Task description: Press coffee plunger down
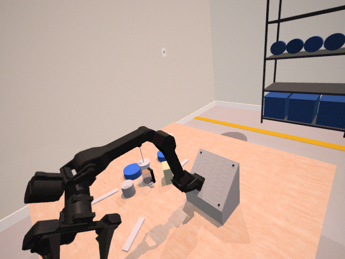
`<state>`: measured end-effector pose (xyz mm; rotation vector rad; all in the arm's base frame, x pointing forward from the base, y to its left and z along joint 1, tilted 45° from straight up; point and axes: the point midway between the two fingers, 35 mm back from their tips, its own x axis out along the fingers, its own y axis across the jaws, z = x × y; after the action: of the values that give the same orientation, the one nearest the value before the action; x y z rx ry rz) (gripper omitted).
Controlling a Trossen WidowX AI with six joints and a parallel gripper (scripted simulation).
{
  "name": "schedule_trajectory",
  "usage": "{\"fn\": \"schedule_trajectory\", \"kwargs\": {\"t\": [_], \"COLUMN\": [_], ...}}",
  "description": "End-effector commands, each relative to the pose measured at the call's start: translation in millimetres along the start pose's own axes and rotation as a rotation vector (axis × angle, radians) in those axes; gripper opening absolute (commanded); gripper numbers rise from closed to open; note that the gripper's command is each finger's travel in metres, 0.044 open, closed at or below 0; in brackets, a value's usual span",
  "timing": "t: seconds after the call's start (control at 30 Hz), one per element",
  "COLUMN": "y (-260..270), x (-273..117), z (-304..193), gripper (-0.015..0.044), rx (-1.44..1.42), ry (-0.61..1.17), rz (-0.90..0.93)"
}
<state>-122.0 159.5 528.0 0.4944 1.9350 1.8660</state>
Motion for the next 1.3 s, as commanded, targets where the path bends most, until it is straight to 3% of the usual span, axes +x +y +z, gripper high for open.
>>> {"fn": "schedule_trajectory", "kwargs": {"t": [0.0, 0.3, 0.63, 0.93, 1.27], "y": [-20, -72, -137, -206, -282], "x": [-11, -92, -226, -355, -454], "z": [63, 171, 219, 187, 80], "gripper": [0.044, 0.044, 0.044, 0.044, 0.044], "rx": [-0.047, -0.13, -0.225, -0.268, -0.273], "ry": [-0.195, -0.606, -0.985, -1.297, -1.623], "rz": [-0.032, -0.132, -0.297, -0.475, -0.683]}}
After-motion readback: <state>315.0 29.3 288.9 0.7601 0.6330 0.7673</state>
